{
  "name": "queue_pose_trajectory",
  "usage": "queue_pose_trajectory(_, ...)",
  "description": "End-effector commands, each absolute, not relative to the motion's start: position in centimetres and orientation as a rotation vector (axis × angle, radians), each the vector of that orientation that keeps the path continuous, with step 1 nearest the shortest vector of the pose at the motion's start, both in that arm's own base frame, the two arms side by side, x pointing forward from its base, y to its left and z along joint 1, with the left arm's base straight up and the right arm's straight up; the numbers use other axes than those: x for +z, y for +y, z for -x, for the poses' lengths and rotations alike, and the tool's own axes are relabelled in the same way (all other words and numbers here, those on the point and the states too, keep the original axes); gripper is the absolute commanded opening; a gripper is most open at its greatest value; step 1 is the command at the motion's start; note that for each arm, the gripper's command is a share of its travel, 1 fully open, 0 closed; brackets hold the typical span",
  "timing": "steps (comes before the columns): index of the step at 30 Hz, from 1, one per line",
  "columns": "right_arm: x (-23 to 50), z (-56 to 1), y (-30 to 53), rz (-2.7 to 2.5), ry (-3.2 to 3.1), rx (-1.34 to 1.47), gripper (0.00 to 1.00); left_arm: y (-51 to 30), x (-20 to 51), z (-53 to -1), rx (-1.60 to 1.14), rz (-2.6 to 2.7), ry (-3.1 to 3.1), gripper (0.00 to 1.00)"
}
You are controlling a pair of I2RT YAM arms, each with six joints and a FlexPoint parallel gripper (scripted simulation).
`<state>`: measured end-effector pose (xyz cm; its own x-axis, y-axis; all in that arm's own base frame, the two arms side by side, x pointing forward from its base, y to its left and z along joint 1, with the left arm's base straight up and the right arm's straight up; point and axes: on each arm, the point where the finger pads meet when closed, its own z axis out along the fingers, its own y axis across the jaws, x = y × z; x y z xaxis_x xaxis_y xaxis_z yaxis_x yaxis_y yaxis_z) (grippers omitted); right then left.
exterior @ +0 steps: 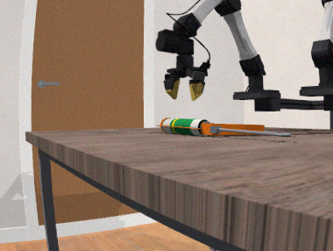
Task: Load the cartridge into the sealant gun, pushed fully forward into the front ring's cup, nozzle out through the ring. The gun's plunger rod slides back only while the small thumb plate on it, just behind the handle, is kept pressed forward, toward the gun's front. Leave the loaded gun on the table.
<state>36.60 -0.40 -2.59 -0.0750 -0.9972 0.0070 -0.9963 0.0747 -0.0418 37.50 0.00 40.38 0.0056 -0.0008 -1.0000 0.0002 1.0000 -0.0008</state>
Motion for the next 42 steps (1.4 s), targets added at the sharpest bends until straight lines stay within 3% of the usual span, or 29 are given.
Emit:
queue_pose_trajectory(1,-3.6,-36.3,-0.2,2.133,2.305,-0.013,0.74,-0.1,40.1,-37.1,-0.016,0.005,1.582,0.52)
queue_pose_trajectory(18,-3.6,-36.3,-0.2,2.133,2.305,-0.013,0.74,-0.1,40.1,-37.1,-0.016,0.005,1.582,0.52)
queue_pose_trajectory(25,1.5,-39.7,0.1,1.796,2.331,-0.232,0.74,-0.1,39.8,-37.2,-0.014,0.004,1.591,0.52)
queue_pose_trajectory(42,10.8,-43.2,0.3,1.141,2.294,-0.378,0.74,0.0,39.0,-37.5,-0.008,0.0,1.61,0.52)
